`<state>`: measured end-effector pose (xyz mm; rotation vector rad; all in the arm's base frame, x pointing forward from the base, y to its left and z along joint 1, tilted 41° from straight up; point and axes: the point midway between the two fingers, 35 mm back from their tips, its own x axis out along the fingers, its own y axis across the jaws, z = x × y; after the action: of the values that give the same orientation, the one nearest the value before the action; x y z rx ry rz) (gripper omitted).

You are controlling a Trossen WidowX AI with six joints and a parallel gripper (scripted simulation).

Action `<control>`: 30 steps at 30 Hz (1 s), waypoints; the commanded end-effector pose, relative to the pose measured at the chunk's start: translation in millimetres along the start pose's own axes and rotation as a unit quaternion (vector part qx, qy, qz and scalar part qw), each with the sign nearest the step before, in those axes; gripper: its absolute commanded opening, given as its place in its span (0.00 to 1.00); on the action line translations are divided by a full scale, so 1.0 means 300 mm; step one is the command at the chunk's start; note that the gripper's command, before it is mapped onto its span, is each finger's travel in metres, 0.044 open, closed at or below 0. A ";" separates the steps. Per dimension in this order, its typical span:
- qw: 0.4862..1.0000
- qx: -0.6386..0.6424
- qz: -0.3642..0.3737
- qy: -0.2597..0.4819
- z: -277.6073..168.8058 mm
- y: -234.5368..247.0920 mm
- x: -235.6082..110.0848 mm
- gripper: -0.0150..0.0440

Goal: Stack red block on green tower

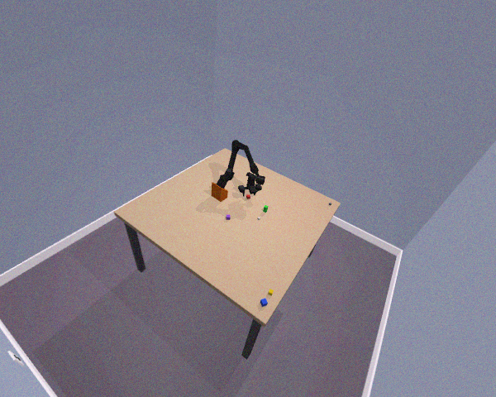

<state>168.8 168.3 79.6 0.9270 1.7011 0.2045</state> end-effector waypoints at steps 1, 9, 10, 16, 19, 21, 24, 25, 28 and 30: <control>1.000 0.005 -0.003 0.000 0.001 -0.008 0.025 1.00; 1.000 0.005 -0.003 0.000 -0.002 -0.009 0.064 1.00; 1.000 0.005 -0.003 0.000 -0.002 -0.009 0.065 1.00; 1.000 0.005 -0.003 0.000 -0.002 -0.009 0.065 1.00; 1.000 0.005 -0.003 0.000 -0.002 -0.009 0.065 1.00; 1.000 0.005 -0.003 0.000 -0.002 -0.009 0.065 1.00; 1.000 0.005 -0.003 0.000 -0.002 -0.009 0.064 1.00; 1.000 0.005 -0.003 0.000 -0.002 -0.009 0.064 0.96; 1.000 0.005 -0.003 0.000 -0.002 -0.009 0.064 0.82; 1.000 0.005 -0.003 0.000 -0.002 -0.009 0.064 0.73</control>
<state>165.5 179.9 64.6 0.9281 1.7073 0.2009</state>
